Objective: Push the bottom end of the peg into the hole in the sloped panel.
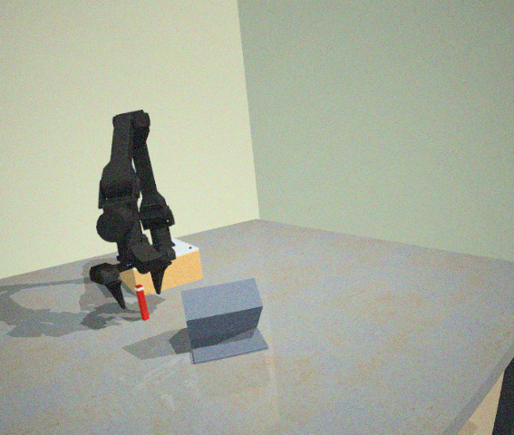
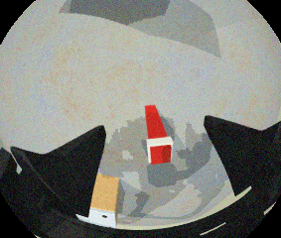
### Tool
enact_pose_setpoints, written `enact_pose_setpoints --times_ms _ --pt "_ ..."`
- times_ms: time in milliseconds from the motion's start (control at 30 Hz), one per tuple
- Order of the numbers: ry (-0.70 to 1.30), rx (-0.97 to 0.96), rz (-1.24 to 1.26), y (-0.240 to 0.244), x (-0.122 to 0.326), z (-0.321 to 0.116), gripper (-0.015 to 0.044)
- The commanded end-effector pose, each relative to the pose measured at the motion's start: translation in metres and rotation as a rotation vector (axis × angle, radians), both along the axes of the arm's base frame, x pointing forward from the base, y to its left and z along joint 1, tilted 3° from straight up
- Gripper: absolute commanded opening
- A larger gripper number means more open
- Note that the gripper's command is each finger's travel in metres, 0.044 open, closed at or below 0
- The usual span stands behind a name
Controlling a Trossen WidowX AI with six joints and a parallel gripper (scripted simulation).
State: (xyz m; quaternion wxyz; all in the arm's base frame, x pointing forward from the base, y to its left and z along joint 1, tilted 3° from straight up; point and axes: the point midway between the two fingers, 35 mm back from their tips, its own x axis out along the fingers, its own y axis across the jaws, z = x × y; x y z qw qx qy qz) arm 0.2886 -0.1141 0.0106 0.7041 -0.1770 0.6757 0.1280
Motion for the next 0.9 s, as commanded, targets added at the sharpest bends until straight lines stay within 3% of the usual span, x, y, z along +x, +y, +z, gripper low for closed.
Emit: enact_pose_setpoints --times_ms 0,100,600,867 --pt "0.009 0.000 0.002 0.0003 -0.0028 -0.0074 0.0440" --pt "0.009 0.000 0.002 0.0003 -0.0028 -0.0085 0.0440" --pt "0.003 0.001 0.000 0.0001 -0.0007 -0.0052 0.0046" --pt "0.003 0.001 0.000 0.0001 -0.0006 -0.0044 0.0000"
